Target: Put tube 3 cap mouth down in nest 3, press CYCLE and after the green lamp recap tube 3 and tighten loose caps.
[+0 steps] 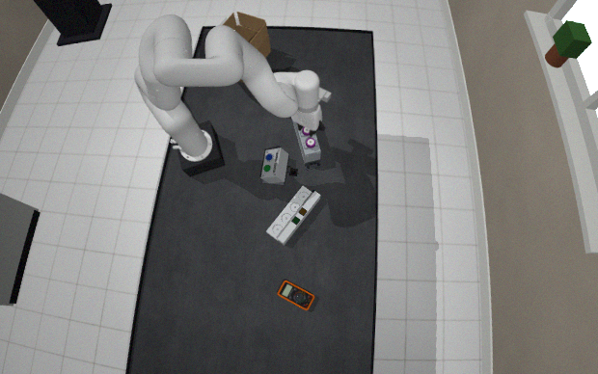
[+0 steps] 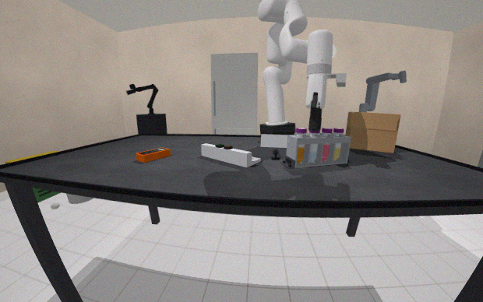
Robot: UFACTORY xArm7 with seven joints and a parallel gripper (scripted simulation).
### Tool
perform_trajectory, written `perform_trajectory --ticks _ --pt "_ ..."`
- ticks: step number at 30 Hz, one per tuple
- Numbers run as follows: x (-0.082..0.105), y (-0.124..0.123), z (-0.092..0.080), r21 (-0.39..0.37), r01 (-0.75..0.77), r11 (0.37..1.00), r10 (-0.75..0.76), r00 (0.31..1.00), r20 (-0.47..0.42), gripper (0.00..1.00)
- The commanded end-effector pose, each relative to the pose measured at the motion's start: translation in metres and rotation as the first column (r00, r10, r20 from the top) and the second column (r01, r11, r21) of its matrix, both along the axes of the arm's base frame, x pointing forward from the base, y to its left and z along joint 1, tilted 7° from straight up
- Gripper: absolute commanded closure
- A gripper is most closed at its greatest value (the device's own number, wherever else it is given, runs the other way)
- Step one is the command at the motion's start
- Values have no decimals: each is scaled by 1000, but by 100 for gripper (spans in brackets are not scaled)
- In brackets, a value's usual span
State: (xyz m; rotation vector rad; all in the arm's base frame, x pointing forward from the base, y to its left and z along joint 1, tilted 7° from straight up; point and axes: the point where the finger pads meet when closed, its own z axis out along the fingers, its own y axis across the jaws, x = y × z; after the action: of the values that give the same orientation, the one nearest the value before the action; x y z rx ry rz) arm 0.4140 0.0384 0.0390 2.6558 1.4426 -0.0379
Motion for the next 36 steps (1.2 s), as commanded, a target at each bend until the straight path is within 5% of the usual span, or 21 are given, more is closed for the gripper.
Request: perform_trajectory --ticks 1,14,15,29,36 --pt "1 0 0 1 -1 1000 1 1000 4 54" --pt "2 0 -5 1 -1 1000 1 1000 4 54" --pt "2 0 -5 1 -1 1000 1 1000 4 100" --pt "2 0 -5 1 0 1000 0 1000 4 100" --pt "2 0 -5 -5 -341 940 341 939 -38 100"
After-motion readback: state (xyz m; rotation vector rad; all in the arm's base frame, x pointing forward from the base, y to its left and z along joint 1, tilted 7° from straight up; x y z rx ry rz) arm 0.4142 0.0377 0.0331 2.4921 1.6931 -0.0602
